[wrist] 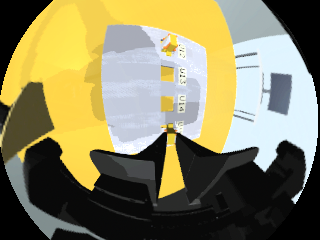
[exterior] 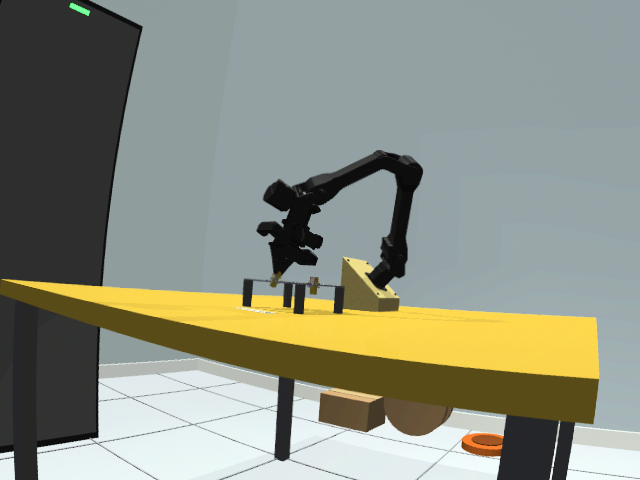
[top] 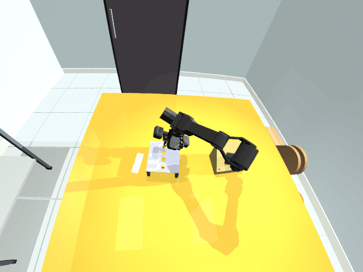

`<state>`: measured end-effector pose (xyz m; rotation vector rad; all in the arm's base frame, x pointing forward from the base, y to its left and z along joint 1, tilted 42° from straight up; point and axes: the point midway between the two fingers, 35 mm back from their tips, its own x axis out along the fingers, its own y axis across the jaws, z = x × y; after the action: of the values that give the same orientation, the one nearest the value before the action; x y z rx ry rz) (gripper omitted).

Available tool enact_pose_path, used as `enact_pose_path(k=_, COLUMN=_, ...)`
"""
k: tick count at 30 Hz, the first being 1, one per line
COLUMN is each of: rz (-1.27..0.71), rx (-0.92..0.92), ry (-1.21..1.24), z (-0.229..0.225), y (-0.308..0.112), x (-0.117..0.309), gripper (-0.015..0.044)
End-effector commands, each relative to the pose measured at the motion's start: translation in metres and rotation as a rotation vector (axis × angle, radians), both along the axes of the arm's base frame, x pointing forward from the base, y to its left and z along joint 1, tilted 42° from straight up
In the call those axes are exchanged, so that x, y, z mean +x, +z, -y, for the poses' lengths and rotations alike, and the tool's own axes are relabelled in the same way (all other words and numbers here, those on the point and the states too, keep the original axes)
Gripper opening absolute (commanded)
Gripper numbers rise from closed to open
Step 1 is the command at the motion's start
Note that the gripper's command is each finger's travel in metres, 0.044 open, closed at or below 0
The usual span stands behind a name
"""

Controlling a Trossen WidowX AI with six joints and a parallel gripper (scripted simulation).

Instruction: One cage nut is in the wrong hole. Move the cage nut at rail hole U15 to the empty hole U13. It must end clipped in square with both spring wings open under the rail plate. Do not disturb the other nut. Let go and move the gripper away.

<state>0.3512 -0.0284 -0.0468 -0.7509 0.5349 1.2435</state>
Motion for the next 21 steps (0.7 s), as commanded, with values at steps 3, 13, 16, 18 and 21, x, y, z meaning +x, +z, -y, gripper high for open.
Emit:
enact_pose_path(k=3, rz=-0.002, rx=-0.004, ry=0.007, z=0.0007, y=-0.0001, x=0.0008, gripper=0.0031)
enact_pose_path(k=13, rz=-0.008, rx=-0.005, ry=0.012, z=0.0010, y=0.0003, x=0.0011, gripper=0.0031)
enact_pose_path(k=16, rz=-0.010, rx=-0.005, ry=0.014, z=0.0011, y=0.0004, x=0.0012, gripper=0.0031)
enact_pose_path(k=18, rz=-0.011, rx=-0.005, ry=0.015, z=0.0011, y=0.0005, x=0.0013, gripper=0.0031)
enact_pose_path(k=21, rz=-0.013, rx=-0.005, ry=0.016, z=0.0012, y=0.0006, x=0.0014, gripper=0.0031)
